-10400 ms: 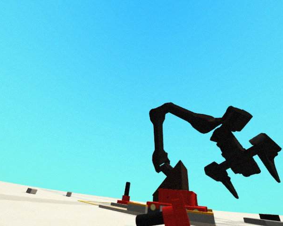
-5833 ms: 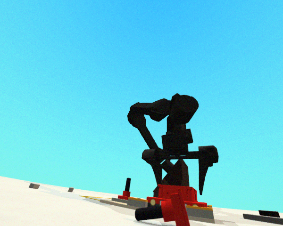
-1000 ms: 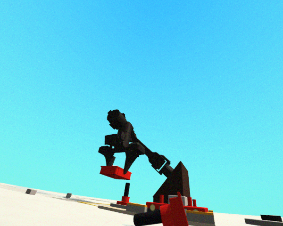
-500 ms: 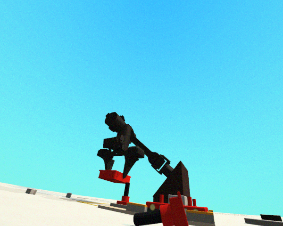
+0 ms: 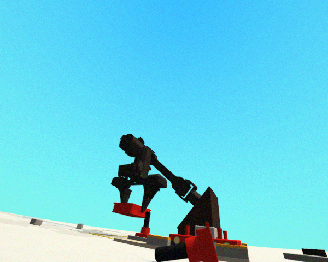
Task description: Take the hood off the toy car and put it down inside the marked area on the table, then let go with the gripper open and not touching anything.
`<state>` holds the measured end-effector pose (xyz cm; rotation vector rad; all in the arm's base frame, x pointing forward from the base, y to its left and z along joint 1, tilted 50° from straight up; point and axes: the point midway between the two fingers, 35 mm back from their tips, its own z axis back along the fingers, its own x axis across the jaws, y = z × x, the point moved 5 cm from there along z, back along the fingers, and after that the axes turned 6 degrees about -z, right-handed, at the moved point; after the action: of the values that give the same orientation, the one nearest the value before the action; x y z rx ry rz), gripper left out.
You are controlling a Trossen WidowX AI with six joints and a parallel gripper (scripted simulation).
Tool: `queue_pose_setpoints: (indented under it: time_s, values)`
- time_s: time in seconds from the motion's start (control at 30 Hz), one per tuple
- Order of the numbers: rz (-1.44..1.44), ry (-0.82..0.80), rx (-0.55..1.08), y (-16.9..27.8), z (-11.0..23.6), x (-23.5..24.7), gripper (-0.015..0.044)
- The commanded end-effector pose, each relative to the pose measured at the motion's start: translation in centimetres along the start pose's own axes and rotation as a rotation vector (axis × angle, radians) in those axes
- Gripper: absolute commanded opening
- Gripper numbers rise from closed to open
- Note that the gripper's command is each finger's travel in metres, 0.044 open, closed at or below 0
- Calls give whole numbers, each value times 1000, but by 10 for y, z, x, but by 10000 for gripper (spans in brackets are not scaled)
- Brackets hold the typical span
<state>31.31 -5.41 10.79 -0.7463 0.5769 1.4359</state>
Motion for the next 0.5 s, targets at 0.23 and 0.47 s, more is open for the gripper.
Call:
queue_pose_setpoints:
  time_s: [0.23, 0.47]
  values:
    - [7, 4, 4, 2, -11, 0, 0]
    - [7, 5, 4, 2, -18, 0, 0]
